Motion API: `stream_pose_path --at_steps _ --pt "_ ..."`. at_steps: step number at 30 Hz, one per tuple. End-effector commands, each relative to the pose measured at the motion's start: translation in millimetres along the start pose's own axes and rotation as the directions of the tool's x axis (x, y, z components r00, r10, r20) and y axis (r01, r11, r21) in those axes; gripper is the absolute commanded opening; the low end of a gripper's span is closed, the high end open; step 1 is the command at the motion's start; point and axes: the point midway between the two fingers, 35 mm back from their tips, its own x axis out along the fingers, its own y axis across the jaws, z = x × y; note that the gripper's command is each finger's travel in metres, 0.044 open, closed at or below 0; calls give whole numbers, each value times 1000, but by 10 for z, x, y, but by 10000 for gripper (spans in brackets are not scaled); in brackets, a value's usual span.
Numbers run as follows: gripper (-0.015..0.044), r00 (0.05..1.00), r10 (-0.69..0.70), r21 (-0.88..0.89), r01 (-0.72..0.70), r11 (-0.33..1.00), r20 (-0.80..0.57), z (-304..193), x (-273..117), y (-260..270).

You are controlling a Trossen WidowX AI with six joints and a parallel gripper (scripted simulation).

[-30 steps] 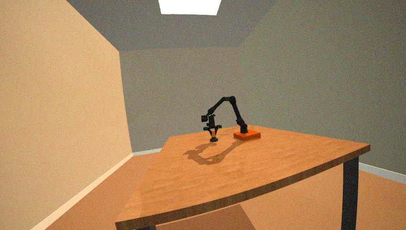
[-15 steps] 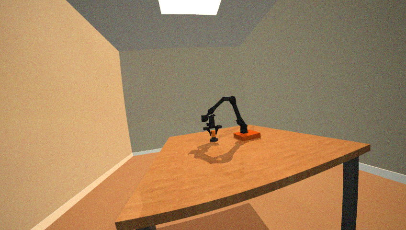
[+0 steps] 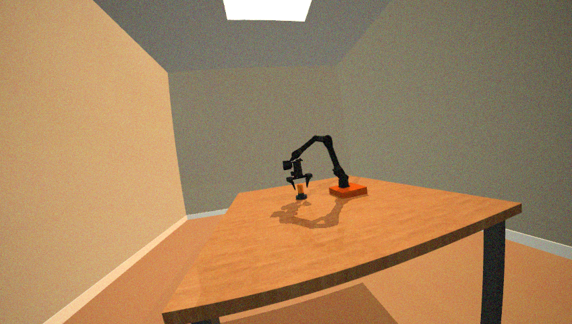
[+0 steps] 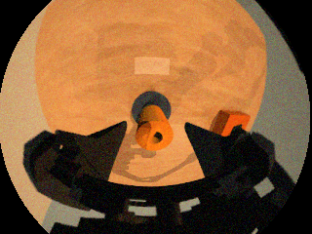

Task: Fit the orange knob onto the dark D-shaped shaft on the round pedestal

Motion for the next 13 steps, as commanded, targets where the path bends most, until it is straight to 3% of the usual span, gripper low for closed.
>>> stream_pose_path --at_steps 1,4,13 --pt "440 999 37 -2 -37 999 7 11 -525 44" --pt "440 999 37 -2 -37 999 7 2 -764 4" --pt "440 999 37 -2 -37 999 7 4 -766 37"
